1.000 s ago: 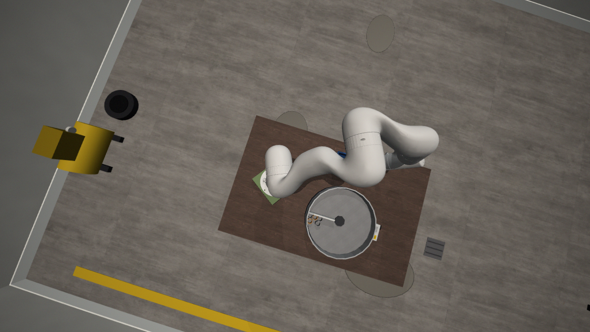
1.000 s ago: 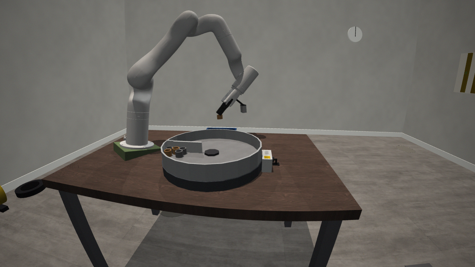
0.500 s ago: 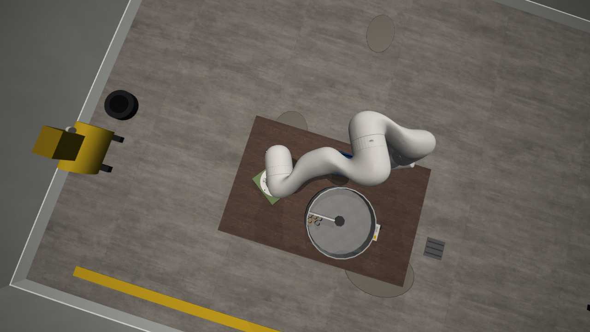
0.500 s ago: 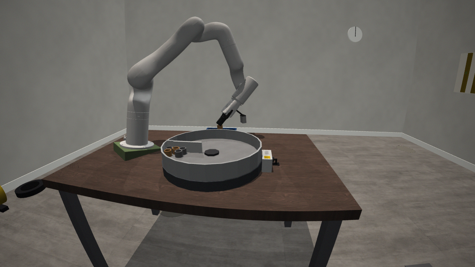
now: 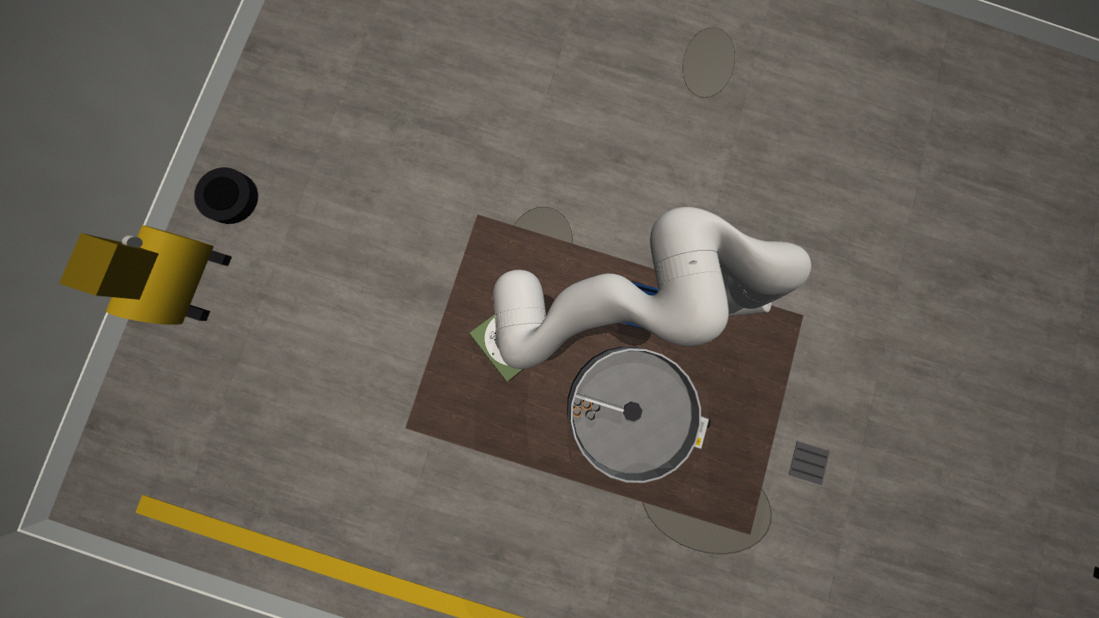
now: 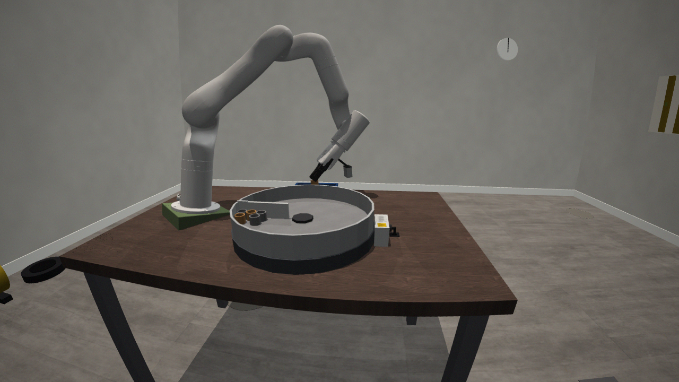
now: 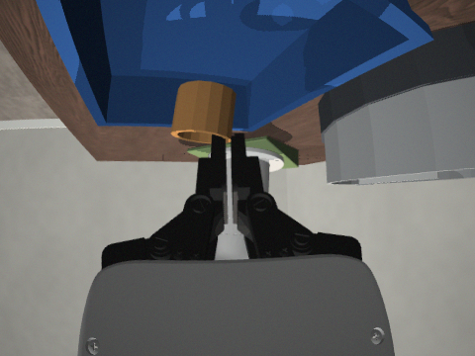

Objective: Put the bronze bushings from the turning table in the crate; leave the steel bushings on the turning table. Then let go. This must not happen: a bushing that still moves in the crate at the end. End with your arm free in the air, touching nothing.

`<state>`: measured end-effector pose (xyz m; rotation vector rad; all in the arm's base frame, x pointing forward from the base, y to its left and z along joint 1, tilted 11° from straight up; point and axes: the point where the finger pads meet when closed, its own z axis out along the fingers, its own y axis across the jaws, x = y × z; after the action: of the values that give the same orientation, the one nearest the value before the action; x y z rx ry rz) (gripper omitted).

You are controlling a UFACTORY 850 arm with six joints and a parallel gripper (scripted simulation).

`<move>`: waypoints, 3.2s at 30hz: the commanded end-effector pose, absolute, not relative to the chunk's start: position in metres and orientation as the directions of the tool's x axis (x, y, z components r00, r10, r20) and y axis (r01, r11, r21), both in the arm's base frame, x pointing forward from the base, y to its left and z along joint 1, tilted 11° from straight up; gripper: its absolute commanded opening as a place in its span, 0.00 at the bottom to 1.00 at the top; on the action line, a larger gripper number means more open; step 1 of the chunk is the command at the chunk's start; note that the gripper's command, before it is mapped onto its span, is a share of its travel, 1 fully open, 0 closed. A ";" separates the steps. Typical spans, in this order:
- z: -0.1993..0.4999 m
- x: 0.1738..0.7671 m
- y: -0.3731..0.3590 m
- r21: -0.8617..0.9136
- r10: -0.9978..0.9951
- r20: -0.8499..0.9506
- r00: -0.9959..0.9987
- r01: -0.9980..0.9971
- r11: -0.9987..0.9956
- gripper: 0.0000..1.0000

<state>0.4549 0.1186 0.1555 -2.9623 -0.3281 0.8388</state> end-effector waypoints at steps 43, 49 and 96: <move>0.115 0.461 0.124 -0.101 0.215 -0.512 0.832 0.190 -0.977 0.00; 0.115 0.461 0.124 -0.101 0.215 -0.512 0.832 0.190 -0.977 0.00; 0.109 0.462 0.125 -0.101 0.215 -0.512 0.832 0.190 -0.977 0.00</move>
<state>0.4614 0.1247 0.1083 -2.9623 -0.3280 0.8389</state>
